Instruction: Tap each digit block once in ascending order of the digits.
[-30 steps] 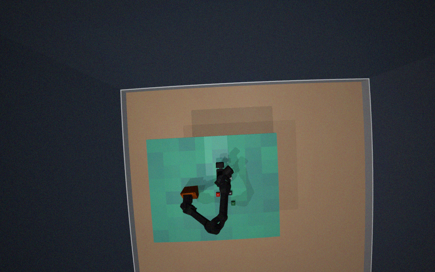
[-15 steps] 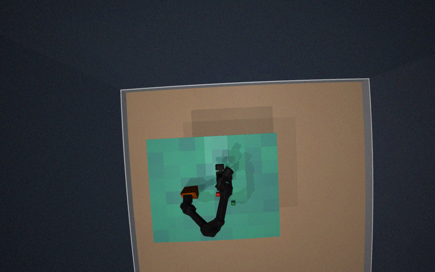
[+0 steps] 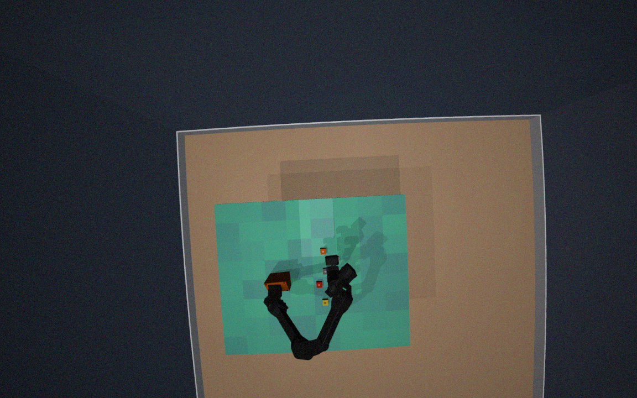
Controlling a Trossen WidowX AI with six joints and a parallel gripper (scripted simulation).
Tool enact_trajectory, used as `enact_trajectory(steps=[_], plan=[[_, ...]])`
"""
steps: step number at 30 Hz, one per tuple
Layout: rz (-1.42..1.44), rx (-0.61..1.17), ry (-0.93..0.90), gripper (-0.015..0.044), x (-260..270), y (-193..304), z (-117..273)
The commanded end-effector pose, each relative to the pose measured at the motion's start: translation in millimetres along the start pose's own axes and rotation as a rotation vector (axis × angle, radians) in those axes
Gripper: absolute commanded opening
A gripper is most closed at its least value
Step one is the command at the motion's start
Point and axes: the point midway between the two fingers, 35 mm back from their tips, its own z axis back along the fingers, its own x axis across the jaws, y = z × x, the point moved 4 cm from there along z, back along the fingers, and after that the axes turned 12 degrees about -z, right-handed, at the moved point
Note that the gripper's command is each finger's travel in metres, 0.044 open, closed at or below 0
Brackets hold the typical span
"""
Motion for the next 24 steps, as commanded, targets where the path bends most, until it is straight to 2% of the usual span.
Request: enact_trajectory(steps=[1, 4, 12, 18, 24], plan=[[-0.022, -0.005, 0.005, 0.002, -58, -38, 1], [-0.025, -0.006, 0.023, 0.002, -108, -59, -1], [-0.026, -0.006, 0.025, 0.002, -112, -61, -4], [-0.026, -0.008, 0.029, 0.002, -115, -61, -80], [-0.026, -0.008, 0.029, 0.002, -115, -61, -85]])
